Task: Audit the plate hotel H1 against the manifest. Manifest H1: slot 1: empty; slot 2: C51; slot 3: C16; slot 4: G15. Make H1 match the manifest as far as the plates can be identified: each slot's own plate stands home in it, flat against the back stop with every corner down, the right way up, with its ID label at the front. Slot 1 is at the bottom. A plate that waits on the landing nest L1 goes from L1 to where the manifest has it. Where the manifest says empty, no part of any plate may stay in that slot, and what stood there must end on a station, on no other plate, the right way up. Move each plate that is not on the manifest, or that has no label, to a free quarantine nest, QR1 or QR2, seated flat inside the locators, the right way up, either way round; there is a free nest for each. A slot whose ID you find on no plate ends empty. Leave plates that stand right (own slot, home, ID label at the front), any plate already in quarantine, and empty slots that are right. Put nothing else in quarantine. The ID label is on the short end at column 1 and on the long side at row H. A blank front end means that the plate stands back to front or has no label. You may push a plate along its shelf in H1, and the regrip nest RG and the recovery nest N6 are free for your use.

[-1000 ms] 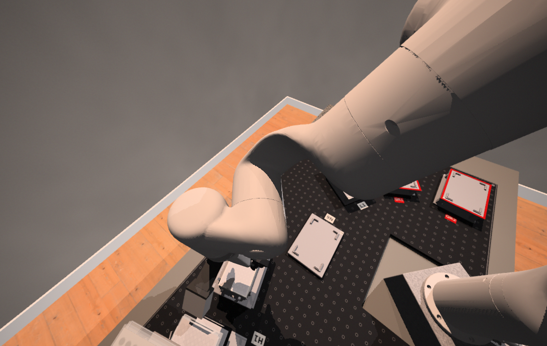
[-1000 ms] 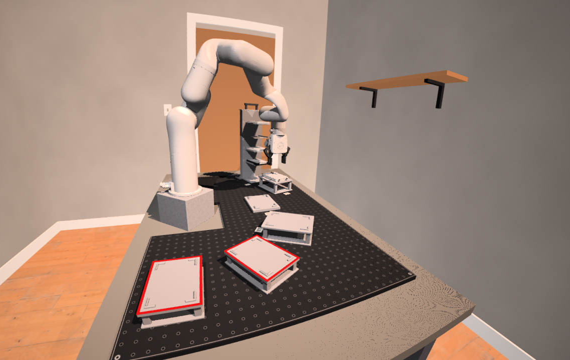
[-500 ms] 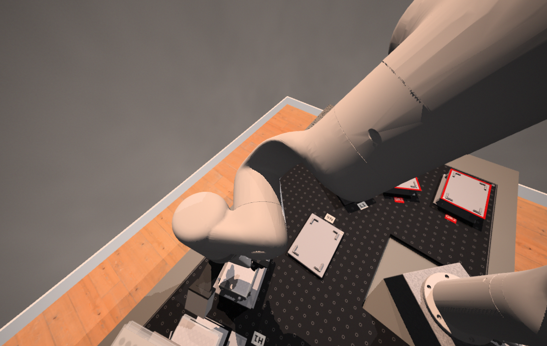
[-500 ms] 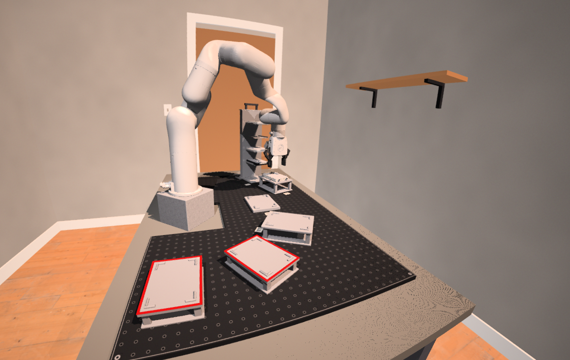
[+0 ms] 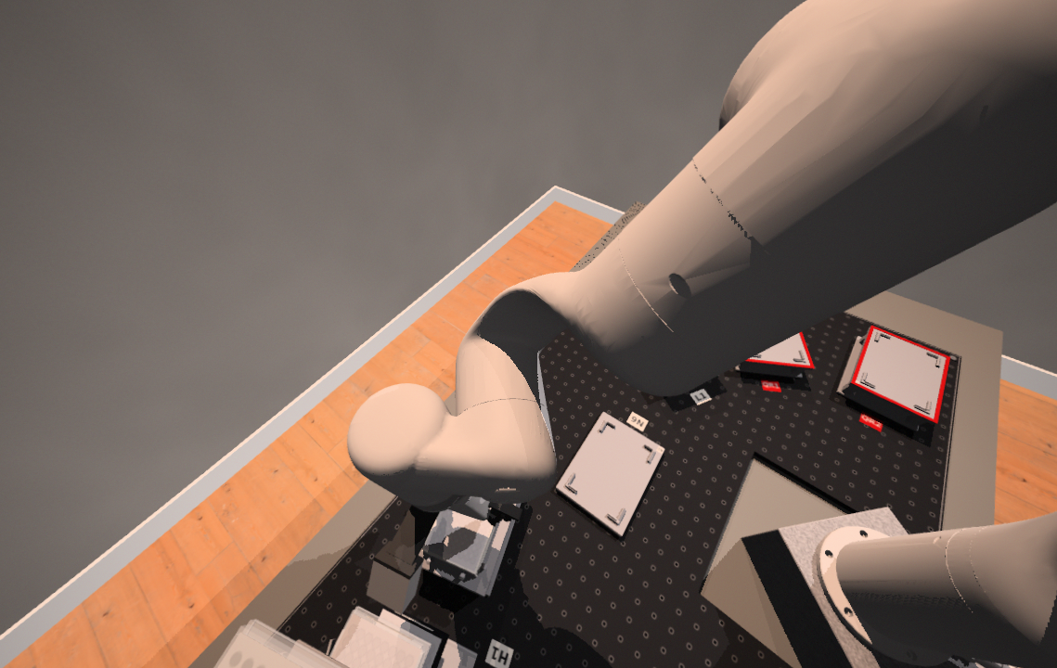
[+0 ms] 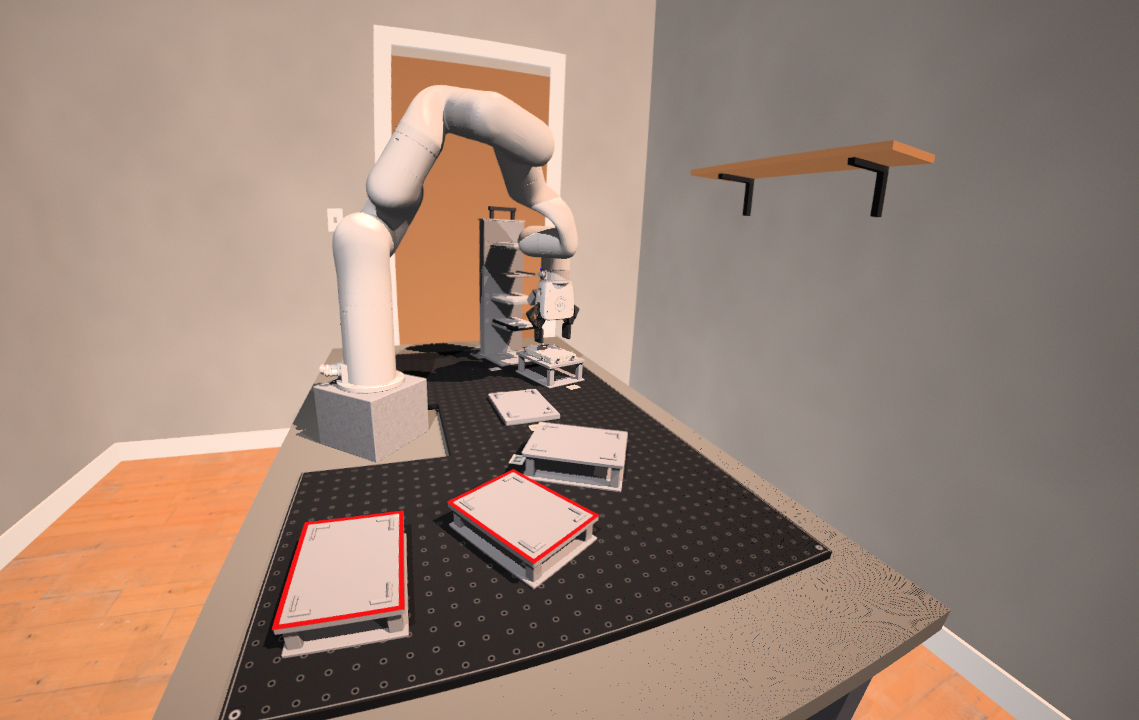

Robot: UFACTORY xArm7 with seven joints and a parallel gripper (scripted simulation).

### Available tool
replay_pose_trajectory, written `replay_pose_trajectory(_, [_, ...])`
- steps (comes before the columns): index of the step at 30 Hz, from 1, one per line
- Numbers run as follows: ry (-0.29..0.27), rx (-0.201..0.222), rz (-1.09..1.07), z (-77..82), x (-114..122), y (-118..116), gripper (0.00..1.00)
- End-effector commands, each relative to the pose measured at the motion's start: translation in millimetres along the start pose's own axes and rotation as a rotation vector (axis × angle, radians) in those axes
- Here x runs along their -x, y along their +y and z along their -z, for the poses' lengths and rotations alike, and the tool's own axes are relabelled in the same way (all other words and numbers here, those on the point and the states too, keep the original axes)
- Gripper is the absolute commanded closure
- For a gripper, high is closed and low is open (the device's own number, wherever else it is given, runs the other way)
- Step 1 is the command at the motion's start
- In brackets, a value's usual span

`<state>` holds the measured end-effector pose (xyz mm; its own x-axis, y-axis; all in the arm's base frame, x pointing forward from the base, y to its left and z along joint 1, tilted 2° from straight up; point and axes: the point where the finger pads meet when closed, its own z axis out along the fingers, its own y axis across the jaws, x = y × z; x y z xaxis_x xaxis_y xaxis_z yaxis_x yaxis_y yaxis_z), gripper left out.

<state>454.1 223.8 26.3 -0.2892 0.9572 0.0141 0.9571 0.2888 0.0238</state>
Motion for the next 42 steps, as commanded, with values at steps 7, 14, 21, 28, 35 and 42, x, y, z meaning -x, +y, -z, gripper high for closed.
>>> replay_pose_trajectory(7, [0.0, 0.004, 0.0, -14.8, 0, 2, 0.0])
replay_pose_trajectory(14, [0.0, 0.004, 0.0, -16.4, 0, 2, 0.0])
replay_pose_trajectory(21, [0.0, 0.004, 0.0, -17.7, 0, 2, 0.0])
replay_pose_trajectory(28, [0.0, 0.004, 0.0, -21.0, 0, 2, 0.0])
replay_pose_trajectory(35, [0.0, 0.004, 0.0, -25.8, 0, 2, 0.0])
replay_pose_trajectory(42, [0.0, 0.004, 0.0, -30.4, 0, 2, 0.0])
